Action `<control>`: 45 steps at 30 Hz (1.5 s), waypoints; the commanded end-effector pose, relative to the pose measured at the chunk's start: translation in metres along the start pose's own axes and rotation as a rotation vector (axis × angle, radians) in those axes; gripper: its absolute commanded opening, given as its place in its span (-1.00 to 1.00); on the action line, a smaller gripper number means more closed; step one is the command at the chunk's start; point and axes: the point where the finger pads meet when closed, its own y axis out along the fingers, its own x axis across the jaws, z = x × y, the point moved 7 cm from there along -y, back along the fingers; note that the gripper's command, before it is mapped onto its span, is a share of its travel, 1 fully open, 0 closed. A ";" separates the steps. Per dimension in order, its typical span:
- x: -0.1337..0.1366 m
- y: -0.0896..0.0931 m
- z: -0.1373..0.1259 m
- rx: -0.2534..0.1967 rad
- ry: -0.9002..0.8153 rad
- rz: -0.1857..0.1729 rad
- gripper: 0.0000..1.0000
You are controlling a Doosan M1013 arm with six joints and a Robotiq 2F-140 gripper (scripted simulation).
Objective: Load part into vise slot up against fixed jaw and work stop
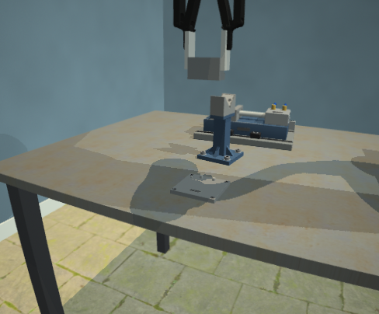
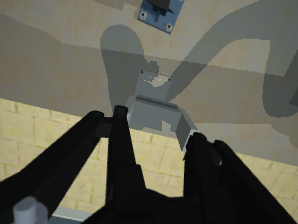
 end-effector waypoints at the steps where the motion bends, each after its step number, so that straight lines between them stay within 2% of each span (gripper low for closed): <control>1: -0.002 -0.003 0.002 0.001 0.004 0.003 -1.00; 45: -0.002 -0.003 0.004 0.001 -0.032 0.003 -1.00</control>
